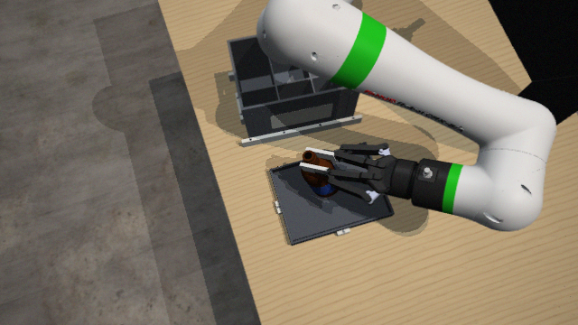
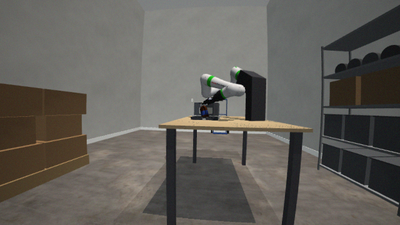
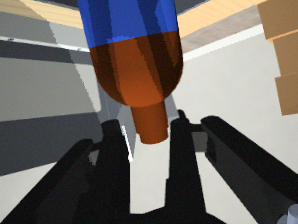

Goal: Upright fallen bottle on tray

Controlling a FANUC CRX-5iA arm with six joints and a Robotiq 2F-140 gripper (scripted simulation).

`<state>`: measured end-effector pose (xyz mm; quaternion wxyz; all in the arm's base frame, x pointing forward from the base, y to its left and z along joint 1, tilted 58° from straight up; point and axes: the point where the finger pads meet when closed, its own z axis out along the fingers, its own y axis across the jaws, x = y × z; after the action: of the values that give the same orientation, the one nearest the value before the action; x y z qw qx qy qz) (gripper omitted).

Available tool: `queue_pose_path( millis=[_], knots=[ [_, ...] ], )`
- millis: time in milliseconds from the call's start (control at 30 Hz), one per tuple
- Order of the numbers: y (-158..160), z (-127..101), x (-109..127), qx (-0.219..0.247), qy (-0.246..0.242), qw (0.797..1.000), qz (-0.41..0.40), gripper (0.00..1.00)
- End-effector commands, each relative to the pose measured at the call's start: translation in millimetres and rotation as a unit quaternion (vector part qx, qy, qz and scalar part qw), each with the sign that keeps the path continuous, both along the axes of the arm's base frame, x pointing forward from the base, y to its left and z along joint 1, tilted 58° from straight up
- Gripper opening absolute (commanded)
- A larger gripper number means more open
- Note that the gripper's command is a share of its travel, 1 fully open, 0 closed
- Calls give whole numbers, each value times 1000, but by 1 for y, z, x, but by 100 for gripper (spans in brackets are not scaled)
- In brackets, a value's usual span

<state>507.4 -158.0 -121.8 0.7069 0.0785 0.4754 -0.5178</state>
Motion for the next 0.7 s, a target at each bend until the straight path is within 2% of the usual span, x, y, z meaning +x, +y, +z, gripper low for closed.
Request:
queue_pose_path(
  millis=[0,433,467,667],
  knots=[
    [0,0,0,0,0,1000,0,0],
    [0,0,0,0,0,1000,0,0],
    [0,0,0,0,0,1000,0,100],
    [0,0,0,0,0,1000,0,100]
  ],
)
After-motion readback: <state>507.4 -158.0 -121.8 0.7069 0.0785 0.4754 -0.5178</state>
